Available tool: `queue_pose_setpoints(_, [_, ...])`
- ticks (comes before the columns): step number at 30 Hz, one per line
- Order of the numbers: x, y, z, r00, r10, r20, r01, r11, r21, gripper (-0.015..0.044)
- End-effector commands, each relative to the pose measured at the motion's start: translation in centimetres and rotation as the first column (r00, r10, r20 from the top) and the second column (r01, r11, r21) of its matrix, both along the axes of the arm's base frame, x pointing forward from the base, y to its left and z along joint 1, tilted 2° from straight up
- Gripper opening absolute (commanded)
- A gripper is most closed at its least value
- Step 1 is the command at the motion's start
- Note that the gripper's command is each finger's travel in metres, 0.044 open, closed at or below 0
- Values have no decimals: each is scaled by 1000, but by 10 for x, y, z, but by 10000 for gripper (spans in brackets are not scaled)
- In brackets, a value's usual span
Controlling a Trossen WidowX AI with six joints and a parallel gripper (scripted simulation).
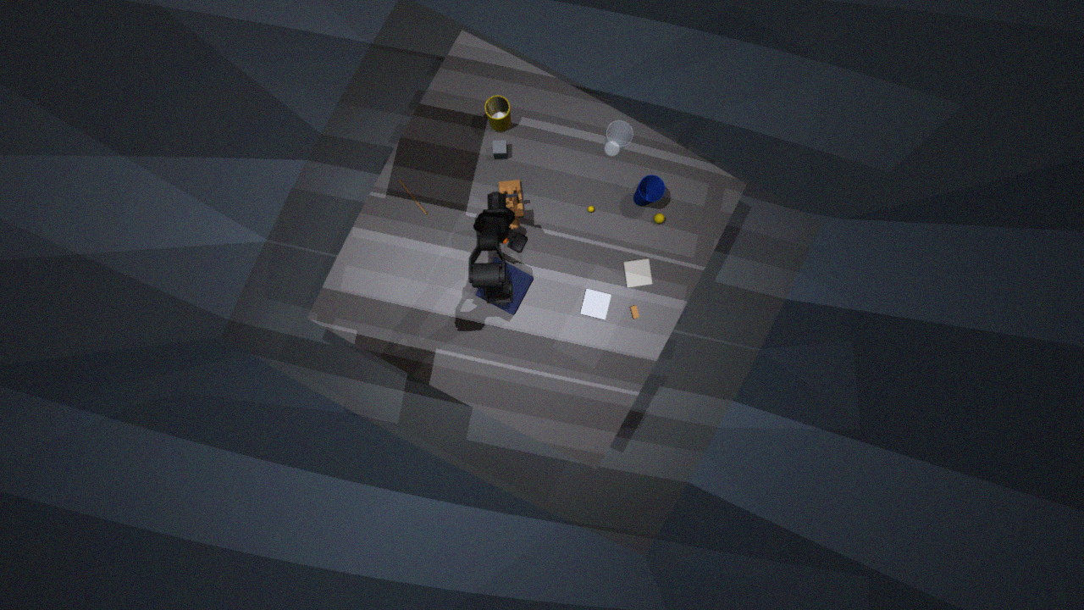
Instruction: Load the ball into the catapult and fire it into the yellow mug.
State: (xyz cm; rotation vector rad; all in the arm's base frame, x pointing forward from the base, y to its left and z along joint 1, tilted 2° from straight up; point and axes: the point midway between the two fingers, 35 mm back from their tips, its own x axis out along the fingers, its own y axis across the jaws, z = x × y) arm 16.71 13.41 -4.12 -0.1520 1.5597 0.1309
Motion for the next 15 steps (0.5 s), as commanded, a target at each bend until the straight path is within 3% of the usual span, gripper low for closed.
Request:
queue_pose_setpoints(1, [-2, -2, -9, 1000, -2, -9, 2, 1000, -8, 300])
queue_pose_setpoints(14, [-3, -3, -28, 1000, -2, -9, 2, 1000, -8, 300])
queue_pose_setpoints(15, [-3, -3, -28, 1000, -2, -9, 2, 1000, -8, 274])
